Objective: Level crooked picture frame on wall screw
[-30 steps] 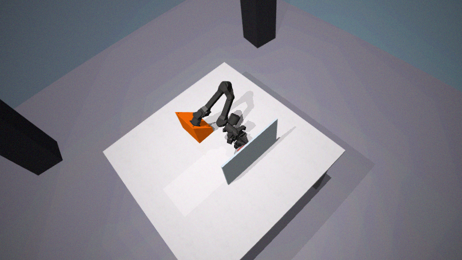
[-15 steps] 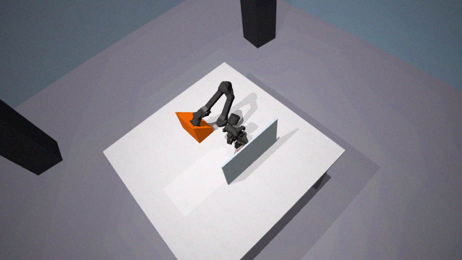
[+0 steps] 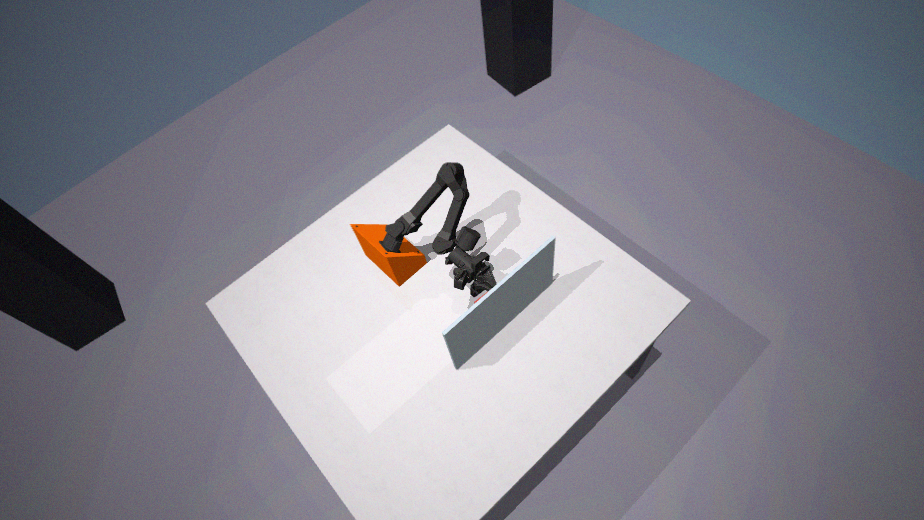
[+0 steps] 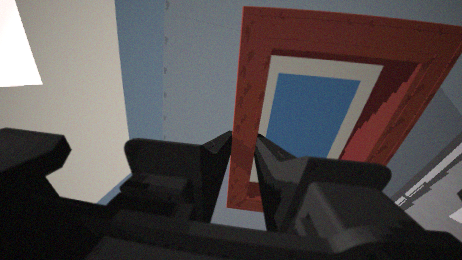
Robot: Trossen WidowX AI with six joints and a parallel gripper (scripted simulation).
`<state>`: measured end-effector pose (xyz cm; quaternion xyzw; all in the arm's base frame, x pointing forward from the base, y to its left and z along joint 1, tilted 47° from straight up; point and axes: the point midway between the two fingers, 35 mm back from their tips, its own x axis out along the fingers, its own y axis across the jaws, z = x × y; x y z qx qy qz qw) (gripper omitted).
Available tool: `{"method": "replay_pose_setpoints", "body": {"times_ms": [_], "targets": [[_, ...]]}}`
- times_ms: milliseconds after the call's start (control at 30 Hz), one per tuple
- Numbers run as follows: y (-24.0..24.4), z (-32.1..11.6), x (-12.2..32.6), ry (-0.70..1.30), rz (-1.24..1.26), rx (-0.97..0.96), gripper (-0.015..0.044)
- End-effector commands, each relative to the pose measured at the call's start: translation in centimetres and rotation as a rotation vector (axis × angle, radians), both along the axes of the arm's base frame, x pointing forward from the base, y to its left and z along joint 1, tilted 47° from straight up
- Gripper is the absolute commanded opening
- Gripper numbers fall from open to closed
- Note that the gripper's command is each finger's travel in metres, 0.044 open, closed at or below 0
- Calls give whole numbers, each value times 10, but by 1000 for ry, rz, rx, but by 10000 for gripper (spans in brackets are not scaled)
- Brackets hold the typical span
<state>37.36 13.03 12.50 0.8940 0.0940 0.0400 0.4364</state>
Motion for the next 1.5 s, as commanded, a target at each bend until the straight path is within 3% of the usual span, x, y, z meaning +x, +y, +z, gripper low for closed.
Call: {"method": "replay_pose_setpoints", "body": {"times_ms": [0,967,1300,1467], "targets": [[0,0,0,8,2,41,0],[0,0,0,40,0,195,0],[-1,0,0,34,-3,167,260],[-1,0,-8,30,-3,143,260]]}}
